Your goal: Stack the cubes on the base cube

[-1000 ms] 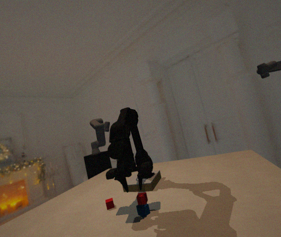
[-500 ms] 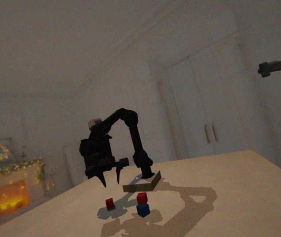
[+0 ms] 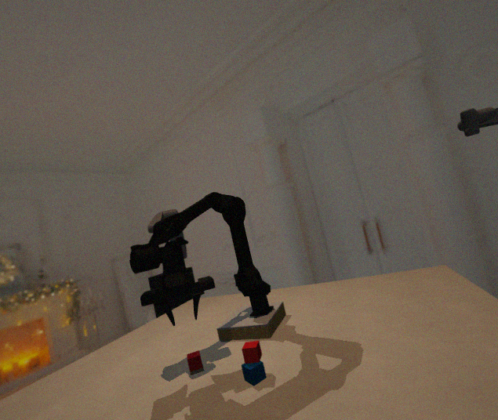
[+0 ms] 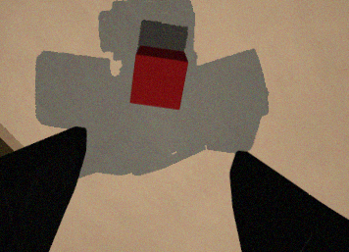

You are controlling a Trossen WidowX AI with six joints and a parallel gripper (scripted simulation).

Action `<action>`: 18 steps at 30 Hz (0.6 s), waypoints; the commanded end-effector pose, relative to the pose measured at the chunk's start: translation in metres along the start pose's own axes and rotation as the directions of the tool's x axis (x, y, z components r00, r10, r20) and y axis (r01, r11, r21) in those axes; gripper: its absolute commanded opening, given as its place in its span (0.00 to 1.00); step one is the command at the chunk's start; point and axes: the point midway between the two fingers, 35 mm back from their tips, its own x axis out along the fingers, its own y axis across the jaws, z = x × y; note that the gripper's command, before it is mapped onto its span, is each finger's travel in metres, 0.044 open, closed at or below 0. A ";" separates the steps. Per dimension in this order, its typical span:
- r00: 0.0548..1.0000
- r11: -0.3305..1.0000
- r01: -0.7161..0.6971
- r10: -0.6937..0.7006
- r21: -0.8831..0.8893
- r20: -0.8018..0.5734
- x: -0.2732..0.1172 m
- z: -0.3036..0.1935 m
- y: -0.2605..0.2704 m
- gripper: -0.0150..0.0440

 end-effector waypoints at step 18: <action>1.000 1.000 -0.010 0.010 -0.010 0.000 0.072 -0.002 0.002 0.70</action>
